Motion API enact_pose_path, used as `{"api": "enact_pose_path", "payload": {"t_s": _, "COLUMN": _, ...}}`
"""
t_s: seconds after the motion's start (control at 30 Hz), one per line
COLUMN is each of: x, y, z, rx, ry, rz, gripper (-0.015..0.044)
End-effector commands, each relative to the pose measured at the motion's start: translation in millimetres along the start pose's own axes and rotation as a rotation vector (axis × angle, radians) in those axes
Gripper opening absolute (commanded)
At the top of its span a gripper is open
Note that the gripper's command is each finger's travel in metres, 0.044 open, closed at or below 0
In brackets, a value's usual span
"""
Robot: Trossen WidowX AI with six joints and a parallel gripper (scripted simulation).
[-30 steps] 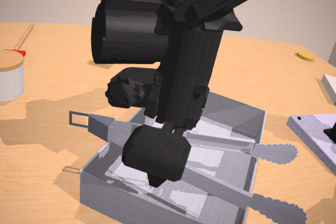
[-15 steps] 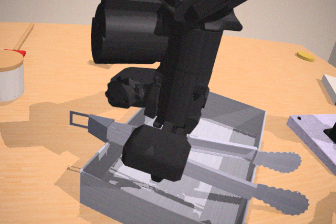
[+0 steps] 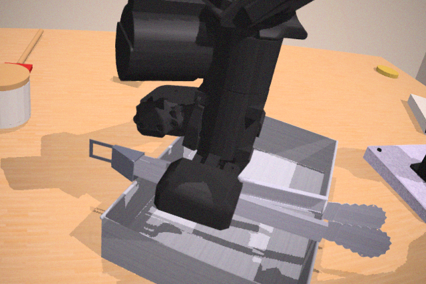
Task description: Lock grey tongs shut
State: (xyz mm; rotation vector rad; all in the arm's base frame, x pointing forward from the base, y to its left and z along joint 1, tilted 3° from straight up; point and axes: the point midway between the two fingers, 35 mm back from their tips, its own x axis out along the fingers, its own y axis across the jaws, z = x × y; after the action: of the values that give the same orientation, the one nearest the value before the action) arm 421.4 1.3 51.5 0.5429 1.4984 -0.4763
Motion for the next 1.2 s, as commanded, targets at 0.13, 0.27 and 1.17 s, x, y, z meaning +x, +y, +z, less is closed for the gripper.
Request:
{"api": "enact_pose_path", "payload": {"t_s": 0.13, "x": 0, "y": 0, "z": 0, "rx": 0.000, "ry": 0.001, "rz": 0.001, "gripper": 0.0075}}
{"api": "enact_pose_path", "payload": {"t_s": 0.27, "x": 0, "y": 0, "z": 0, "rx": 0.000, "ry": 0.001, "rz": 0.001, "gripper": 0.0048}}
{"api": "enact_pose_path", "payload": {"t_s": 1.17, "x": -127, "y": -1, "z": 0, "rx": 0.007, "ry": -0.019, "rz": 0.021, "gripper": -0.0150}}
